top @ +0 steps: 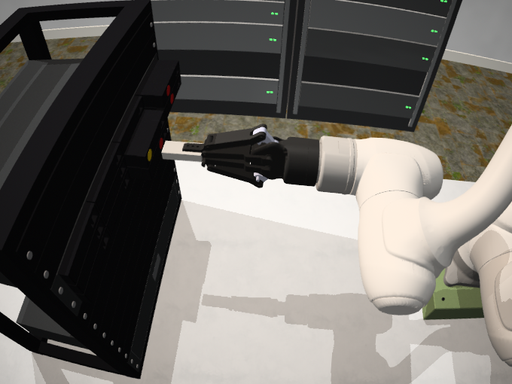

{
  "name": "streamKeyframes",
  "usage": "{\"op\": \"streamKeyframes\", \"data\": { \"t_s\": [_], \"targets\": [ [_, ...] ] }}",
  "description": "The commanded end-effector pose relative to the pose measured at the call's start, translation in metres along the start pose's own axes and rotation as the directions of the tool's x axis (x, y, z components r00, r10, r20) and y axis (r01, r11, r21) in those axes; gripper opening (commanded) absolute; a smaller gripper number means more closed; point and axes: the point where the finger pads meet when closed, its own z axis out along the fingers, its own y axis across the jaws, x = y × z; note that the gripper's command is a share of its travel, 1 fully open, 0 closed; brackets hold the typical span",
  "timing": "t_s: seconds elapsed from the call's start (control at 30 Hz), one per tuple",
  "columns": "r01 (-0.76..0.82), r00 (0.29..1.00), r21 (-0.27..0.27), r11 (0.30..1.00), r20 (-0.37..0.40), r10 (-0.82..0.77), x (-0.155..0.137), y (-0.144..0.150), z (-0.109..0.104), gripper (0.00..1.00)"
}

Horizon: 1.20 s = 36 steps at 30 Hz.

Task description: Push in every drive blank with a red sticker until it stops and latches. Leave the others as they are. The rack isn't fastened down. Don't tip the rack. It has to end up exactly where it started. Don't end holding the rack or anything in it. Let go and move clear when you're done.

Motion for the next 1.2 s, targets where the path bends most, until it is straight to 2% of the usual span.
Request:
{"op": "streamKeyframes", "data": {
  "t_s": [0.0, 1.17],
  "targets": [
    [0.003, 1.000, -0.005, 1.000, 0.003, -0.003, -0.0004, 0.0018, 0.0023, 0.00],
    [0.003, 1.000, -0.005, 1.000, 0.003, -0.003, -0.0009, -0.0004, 0.0042, 0.00]
  ]
}}
